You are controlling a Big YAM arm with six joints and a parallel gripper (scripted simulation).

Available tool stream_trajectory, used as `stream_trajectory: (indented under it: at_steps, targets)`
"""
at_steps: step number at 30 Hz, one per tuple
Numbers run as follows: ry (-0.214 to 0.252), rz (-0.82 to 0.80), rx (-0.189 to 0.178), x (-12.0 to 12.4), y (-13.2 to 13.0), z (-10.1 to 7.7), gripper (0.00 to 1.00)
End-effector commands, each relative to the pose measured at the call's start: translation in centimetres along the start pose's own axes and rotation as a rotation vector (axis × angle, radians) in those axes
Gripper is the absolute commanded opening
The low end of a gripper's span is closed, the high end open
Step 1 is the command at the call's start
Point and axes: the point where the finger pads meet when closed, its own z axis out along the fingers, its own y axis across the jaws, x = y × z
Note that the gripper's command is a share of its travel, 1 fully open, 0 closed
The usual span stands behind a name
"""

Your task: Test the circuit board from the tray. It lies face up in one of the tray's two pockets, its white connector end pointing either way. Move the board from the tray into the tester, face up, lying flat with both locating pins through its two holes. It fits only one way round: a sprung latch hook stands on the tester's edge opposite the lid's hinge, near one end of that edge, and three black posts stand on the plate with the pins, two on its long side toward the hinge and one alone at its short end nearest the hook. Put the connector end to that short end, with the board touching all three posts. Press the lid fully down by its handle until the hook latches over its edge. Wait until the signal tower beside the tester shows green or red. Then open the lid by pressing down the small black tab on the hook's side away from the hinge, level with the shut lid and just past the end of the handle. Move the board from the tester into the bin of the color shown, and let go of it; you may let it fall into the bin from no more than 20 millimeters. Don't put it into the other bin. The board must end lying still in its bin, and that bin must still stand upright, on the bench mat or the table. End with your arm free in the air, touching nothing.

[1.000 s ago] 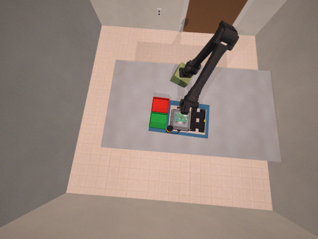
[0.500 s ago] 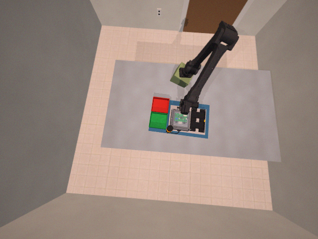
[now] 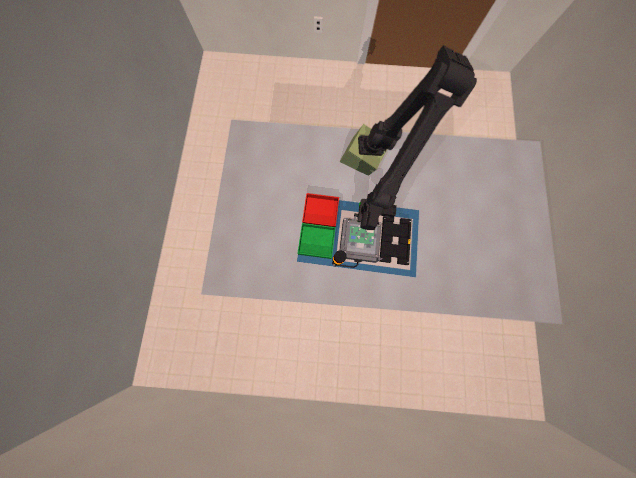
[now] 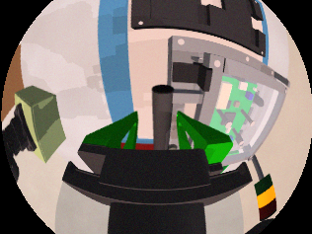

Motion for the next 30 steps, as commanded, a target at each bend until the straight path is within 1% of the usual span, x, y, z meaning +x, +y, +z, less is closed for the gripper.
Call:
stream_trajectory:
  at_steps: [1, 20, 21, 24, 25, 28, 30]
  targets:
    - [0.000, -0.002, 0.035, -0.1, -1.5, -0.1, 0.48]
    - [0.001, -0.002, 0.036, -0.1, -1.6, -0.1, 0.48]
    - [0.001, -0.004, 0.044, 0.0, -1.8, -0.4, 0.48]
    - [0.006, -0.014, 0.089, 0.1, -3.1, -2.1, 0.48]
    - [0.005, -0.009, 0.071, 0.2, -2.8, -2.5, 0.48]
    - [0.005, -0.013, 0.073, 0.2, -2.8, -3.4, 0.48]
    - [0.005, -0.013, 0.073, 0.2, -2.8, -3.4, 0.48]
